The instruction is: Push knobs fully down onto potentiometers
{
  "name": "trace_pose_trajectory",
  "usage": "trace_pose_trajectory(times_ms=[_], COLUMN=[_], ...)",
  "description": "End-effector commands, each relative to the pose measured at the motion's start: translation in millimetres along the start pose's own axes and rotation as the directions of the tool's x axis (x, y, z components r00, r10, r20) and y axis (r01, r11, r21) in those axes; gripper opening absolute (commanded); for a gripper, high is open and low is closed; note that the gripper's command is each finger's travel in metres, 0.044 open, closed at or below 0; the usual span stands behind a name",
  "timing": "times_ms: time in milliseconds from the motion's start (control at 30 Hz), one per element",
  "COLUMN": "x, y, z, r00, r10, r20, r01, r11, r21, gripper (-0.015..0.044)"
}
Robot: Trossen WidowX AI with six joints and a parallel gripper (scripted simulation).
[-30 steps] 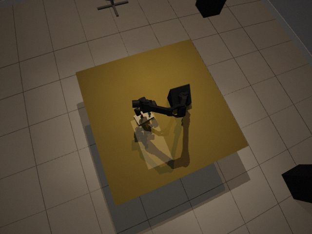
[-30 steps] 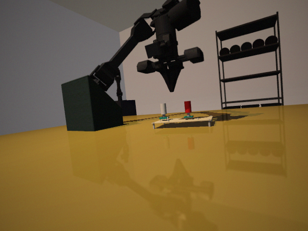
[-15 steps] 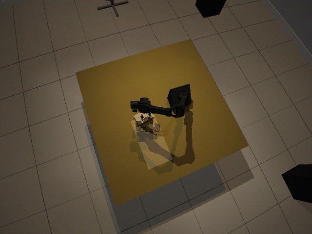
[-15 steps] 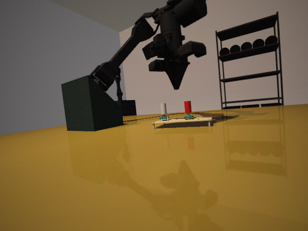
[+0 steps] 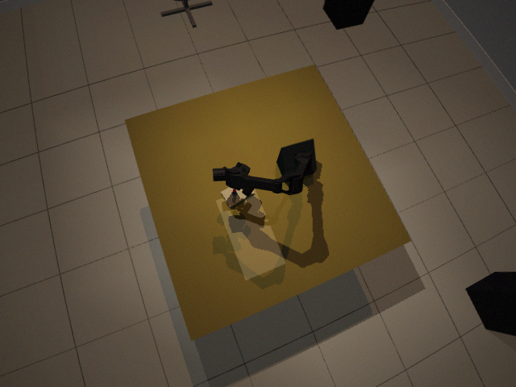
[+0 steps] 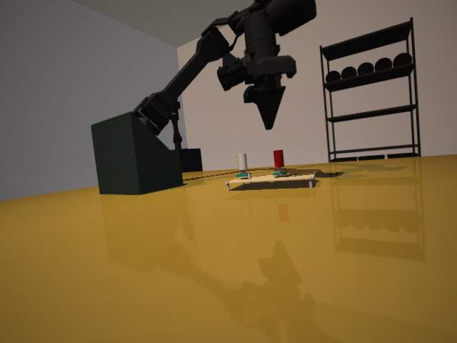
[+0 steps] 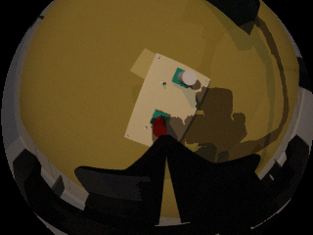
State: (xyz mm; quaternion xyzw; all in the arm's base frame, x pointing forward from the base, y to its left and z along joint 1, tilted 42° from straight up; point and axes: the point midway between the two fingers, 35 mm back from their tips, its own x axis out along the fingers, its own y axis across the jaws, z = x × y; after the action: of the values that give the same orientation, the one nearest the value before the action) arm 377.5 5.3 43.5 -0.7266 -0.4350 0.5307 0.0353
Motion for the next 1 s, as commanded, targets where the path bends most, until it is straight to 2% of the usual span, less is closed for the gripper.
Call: trace_pose_trajectory(times_ms=[0, 400, 533, 633, 967], x=[-1, -4, -2, 16, 21], y=[1, 4, 4, 4, 4], z=[-3, -13, -13, -13, -13], r00=[1.000, 1.000, 1.000, 1.000, 1.000], r10=[0.000, 0.001, 0.001, 0.000, 0.000], r20=[0.004, 0.006, 0.006, 0.005, 0.005], r01=[-0.001, -0.003, -0.003, -0.003, -0.003], r11=[0.994, 0.875, 0.872, 0.872, 0.872], r21=[0.113, 0.484, 0.489, 0.489, 0.489], gripper=[0.0000, 0.0000, 0.0000, 0.0000, 0.0000])
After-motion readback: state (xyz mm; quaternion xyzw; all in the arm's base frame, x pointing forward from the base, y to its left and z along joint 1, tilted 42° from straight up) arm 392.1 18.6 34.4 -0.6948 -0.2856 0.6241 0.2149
